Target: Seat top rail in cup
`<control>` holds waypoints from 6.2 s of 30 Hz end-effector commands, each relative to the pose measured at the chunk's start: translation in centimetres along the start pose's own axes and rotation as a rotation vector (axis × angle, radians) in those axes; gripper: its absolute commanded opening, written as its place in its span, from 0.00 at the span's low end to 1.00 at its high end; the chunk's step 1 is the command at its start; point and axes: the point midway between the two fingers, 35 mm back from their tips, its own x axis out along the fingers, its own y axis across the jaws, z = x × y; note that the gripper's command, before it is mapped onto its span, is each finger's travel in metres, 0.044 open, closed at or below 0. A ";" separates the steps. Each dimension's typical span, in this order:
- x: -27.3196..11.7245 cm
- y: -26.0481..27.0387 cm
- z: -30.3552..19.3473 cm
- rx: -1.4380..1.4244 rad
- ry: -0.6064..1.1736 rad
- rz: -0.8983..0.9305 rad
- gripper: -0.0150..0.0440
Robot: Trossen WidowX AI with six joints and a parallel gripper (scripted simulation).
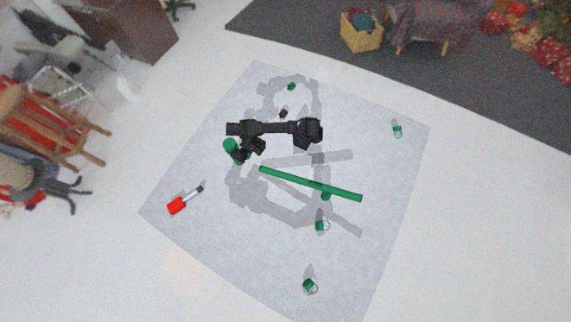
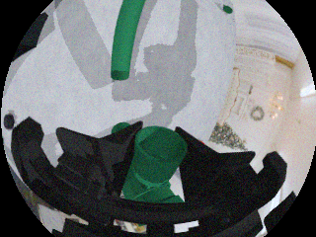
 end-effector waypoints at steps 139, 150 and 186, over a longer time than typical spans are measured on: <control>-3.0 2.2 17.1 2.959 0.792 0.063 1.00; -3.0 2.2 17.1 2.959 0.792 0.063 1.00; 2.7 5.3 17.2 2.959 0.790 0.063 1.00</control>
